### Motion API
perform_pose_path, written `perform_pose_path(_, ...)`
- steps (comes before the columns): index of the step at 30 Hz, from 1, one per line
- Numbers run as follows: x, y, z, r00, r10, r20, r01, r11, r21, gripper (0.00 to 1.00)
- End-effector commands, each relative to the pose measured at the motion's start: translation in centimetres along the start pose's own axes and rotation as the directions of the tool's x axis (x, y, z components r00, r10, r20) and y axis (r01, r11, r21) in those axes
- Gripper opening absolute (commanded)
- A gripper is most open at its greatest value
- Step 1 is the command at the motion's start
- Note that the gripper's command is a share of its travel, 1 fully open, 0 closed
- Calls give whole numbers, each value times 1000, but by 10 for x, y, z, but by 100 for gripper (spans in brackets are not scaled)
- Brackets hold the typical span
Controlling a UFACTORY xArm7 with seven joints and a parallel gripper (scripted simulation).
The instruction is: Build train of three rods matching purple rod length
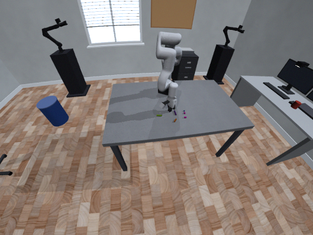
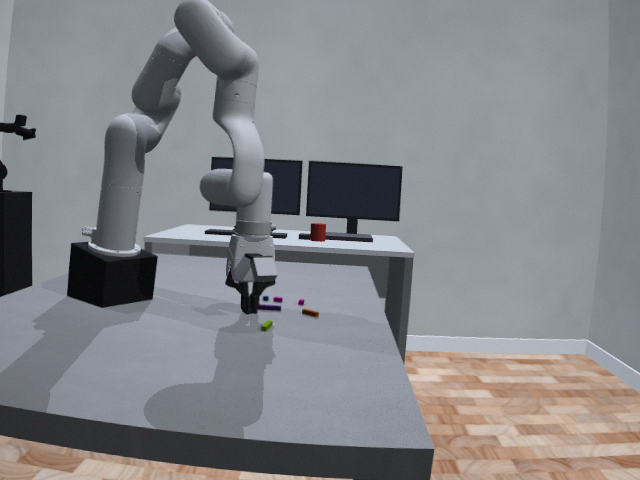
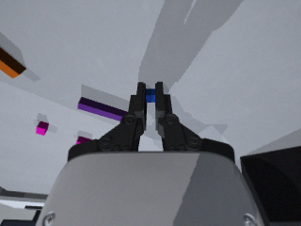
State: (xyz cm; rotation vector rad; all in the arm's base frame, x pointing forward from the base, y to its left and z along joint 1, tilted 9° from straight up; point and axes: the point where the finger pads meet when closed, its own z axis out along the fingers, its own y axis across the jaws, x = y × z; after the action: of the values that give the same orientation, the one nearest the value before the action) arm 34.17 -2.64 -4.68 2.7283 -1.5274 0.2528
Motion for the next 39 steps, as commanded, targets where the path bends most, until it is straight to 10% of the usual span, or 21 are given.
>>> perform_pose_path(1, 1, -1, -1, 1000, 0, -1, 0, 1000, 2, 4)
perform_pose_path(39, 1, -1, -1, 1000, 0, -1, 0, 1000, 2, 24)
